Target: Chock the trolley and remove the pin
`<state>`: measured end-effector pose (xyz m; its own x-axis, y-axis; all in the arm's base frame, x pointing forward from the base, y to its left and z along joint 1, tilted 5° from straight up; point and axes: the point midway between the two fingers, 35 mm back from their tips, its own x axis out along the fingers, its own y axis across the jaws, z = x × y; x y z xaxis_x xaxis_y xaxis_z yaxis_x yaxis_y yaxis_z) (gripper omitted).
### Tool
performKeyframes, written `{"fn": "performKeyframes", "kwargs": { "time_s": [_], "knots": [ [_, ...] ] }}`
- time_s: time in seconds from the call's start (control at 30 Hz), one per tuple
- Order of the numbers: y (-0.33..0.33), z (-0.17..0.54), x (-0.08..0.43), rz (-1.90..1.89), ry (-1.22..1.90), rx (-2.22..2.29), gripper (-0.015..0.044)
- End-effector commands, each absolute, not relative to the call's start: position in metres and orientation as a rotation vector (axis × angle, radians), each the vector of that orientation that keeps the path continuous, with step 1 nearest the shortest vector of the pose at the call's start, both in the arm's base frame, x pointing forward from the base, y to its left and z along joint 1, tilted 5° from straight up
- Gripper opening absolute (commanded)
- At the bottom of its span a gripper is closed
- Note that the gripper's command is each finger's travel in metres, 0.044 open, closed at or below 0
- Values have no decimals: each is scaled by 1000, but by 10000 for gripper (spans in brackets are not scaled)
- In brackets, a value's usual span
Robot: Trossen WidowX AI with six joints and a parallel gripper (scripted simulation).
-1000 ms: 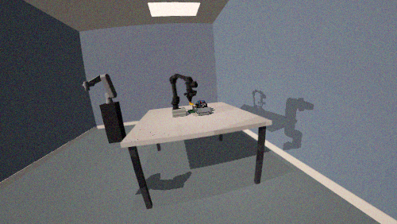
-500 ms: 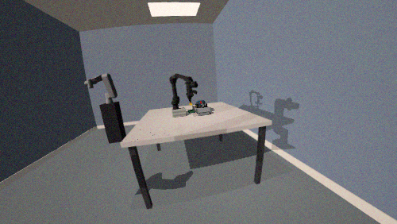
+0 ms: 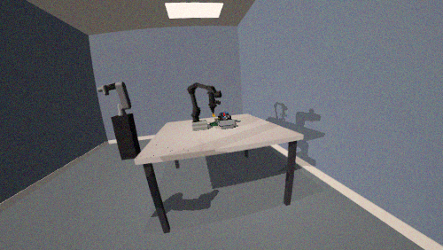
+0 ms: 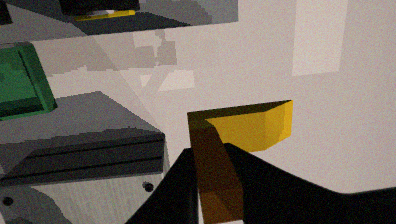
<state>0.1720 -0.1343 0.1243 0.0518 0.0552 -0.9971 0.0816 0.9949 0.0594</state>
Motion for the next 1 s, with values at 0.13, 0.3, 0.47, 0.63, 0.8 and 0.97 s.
{"fn": "performKeyframes", "kwargs": {
  "time_s": [0.13,0.3,0.47,0.63,0.8,0.97],
  "knots": [
    [-108,124,180,-16,1521,116,0],
    [-92,125,186,-15,1521,117,0],
    [-75,125,192,-14,1520,118,0],
    [-58,126,198,-13,1520,120,0],
    [-41,126,203,-11,1519,121,0],
    [-24,126,207,-10,1519,122,0]
  ]
}}
